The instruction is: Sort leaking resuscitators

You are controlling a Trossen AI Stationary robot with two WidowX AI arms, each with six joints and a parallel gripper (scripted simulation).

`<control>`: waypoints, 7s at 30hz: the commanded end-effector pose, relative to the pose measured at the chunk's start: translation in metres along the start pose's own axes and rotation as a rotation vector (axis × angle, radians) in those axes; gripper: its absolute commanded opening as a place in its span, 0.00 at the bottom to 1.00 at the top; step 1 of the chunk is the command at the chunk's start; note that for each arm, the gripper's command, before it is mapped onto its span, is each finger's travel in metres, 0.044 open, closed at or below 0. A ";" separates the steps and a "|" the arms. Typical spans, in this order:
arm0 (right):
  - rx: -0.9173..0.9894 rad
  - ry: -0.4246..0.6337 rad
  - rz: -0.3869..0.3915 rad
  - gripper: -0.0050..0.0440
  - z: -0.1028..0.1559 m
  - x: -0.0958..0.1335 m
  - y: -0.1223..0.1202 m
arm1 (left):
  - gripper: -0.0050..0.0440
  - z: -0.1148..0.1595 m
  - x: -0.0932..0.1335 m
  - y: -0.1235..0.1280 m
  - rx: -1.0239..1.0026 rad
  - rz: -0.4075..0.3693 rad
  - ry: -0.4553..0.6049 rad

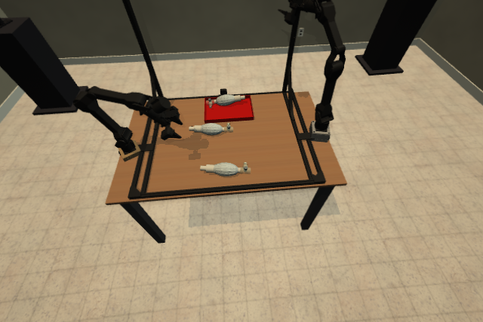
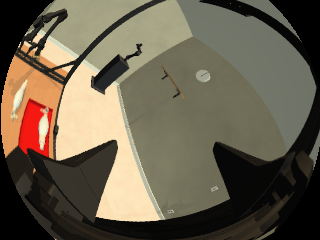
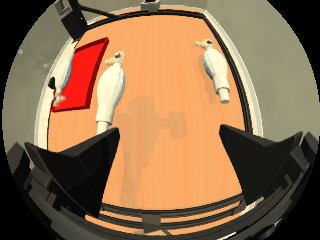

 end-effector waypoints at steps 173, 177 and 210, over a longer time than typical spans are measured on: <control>0.000 0.003 0.000 1.00 0.001 -0.001 0.000 | 0.94 0.063 -0.113 0.570 -0.460 -0.869 0.570; 0.000 0.003 0.000 1.00 0.001 -0.001 0.000 | 0.94 0.071 -0.099 0.598 -0.459 -0.881 0.610; -0.017 0.006 0.021 1.00 -0.060 -0.140 0.154 | 0.94 0.067 -0.097 0.599 -0.452 -0.897 0.603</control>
Point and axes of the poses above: on each arm, the point midway between the two fingers, 35 mm back from their tips, its own x axis back along the fingers, its own y axis across the jaws, z = x × y, the point moved 5 cm from there along x, back along the fingers, and after that the axes turned 13 degrees about -x, right-handed, at the moved point
